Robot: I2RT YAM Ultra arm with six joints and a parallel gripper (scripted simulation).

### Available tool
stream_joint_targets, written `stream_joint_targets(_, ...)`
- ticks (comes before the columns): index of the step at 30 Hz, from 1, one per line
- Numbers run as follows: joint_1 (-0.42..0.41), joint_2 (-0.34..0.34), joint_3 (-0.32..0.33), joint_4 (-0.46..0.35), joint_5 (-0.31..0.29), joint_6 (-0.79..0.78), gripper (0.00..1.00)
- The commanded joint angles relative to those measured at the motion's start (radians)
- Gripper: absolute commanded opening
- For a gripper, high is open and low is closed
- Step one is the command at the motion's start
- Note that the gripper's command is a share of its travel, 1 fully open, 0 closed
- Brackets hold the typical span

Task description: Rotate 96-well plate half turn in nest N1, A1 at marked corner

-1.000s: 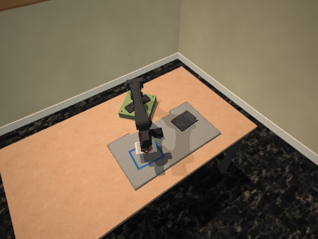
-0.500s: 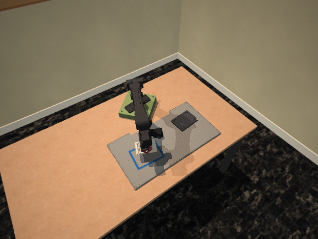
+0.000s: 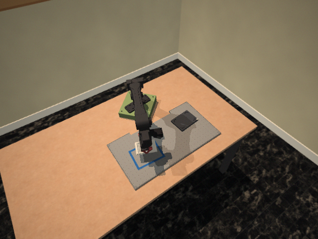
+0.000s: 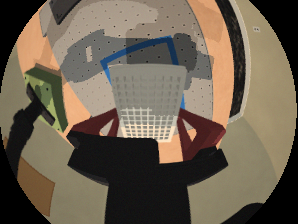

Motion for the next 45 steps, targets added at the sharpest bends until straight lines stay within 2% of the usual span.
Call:
stream_joint_targets(1, 0.0, -0.007, 0.002, 0.004, -0.006, 0.001, 0.0)
stream_joint_targets(45, -0.002, 0.018, -0.062, 0.093, -0.006, -0.001, 0.0)
